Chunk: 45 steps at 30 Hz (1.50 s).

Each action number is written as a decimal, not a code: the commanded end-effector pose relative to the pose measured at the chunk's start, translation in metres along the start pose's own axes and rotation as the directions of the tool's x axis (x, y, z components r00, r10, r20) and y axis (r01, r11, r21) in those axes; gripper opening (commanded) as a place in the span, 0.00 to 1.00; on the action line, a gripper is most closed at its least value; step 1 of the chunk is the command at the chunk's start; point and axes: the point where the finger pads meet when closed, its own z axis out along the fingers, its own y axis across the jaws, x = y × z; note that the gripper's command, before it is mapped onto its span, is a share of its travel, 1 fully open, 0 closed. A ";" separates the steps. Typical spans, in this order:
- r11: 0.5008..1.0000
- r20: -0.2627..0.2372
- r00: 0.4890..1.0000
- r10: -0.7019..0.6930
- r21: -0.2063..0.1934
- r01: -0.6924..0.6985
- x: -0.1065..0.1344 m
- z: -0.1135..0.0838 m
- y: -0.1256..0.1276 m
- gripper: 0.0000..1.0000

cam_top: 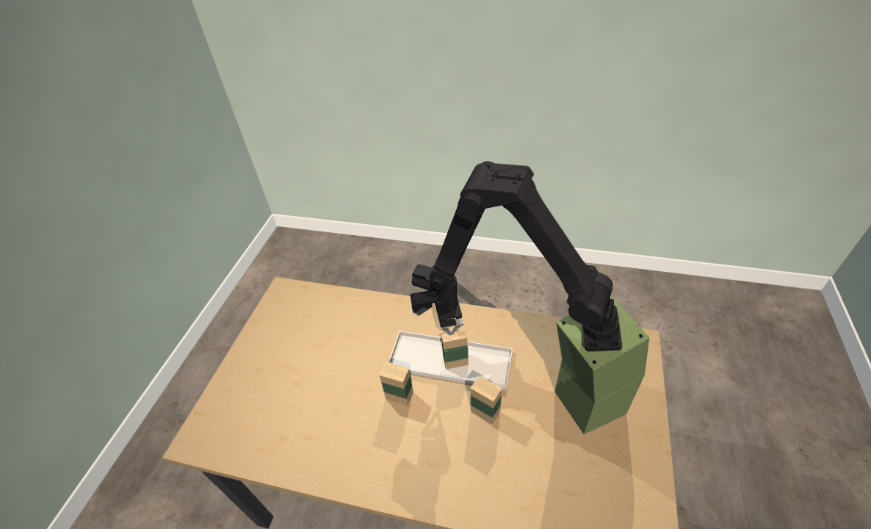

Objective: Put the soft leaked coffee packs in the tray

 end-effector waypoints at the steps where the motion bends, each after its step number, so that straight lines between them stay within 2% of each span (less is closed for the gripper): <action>1: 1.000 -0.023 1.000 -0.014 -0.022 0.013 0.008 0.011 0.011 0.79; 33: 1.000 -0.022 1.000 -0.011 -0.022 0.010 0.006 0.011 0.011 0.79; 37: 0.998 -0.014 0.998 0.061 -0.008 -0.062 -0.028 0.010 0.007 0.79; 39: 0.998 -0.014 0.998 0.061 -0.008 -0.062 -0.028 0.010 0.007 0.79; 43: 0.971 -0.013 0.971 0.239 -0.004 -0.239 -0.096 0.012 0.029 0.79; 44: 0.971 -0.013 0.971 0.239 -0.004 -0.239 -0.096 0.012 0.029 0.79; 45: 0.957 -0.012 0.957 0.291 -0.003 -0.291 -0.116 0.013 0.038 0.79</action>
